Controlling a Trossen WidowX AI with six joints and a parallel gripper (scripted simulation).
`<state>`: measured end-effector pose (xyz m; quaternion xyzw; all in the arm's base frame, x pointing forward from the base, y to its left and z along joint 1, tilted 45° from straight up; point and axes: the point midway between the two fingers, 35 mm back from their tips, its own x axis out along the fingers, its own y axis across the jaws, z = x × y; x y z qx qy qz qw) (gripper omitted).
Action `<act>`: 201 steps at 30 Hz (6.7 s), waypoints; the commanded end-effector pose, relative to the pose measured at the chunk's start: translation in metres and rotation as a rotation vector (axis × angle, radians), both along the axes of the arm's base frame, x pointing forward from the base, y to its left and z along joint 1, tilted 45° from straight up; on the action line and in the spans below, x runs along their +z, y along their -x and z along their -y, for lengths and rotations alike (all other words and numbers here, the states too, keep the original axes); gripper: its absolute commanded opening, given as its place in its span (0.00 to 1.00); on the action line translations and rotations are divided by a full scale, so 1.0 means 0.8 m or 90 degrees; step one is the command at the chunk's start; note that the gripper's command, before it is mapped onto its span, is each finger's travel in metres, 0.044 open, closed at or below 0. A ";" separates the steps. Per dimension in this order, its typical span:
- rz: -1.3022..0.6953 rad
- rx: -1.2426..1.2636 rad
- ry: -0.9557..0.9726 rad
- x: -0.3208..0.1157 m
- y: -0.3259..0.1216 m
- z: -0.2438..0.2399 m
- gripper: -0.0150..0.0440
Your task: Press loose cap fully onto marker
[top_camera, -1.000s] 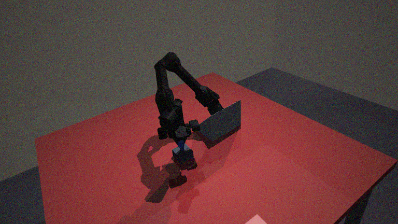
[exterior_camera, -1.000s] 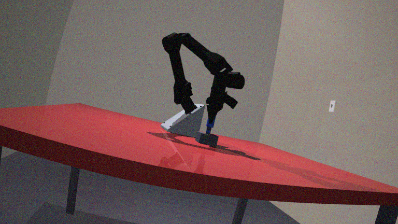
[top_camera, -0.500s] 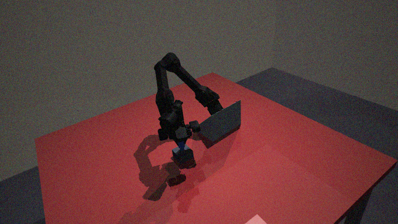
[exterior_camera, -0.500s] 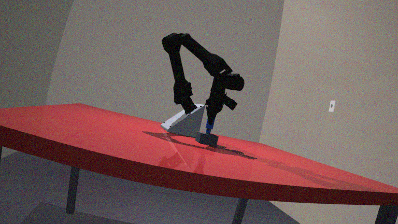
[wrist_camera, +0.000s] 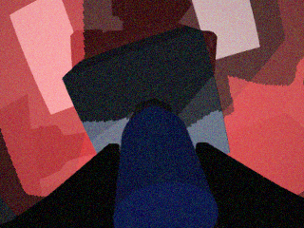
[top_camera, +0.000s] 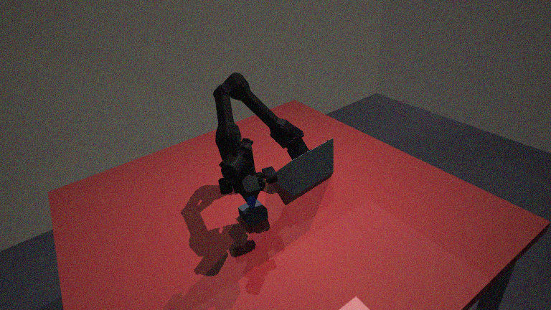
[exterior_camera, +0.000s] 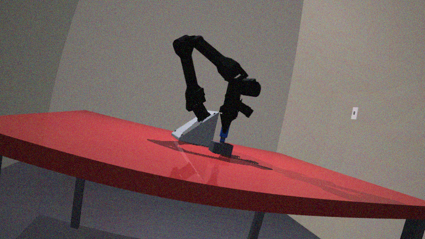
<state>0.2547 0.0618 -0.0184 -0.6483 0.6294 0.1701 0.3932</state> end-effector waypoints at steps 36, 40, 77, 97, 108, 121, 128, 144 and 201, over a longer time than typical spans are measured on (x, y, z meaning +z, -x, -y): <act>-0.001 0.001 0.001 0.000 0.000 0.001 0.25; -0.001 0.001 0.001 0.000 0.000 0.001 0.25; -0.001 0.001 0.001 0.000 0.000 0.001 0.25; 0.000 0.000 0.000 0.000 0.000 0.000 0.97; -0.001 0.000 -0.002 0.067 0.014 -0.065 1.00; 0.393 -0.415 -0.088 0.059 0.013 -0.059 0.51; 0.537 -0.566 -0.119 0.056 0.013 -0.056 0.25; 0.537 -0.566 -0.119 0.053 0.013 -0.053 0.25; 0.537 -0.564 -0.127 0.103 0.022 -0.105 0.65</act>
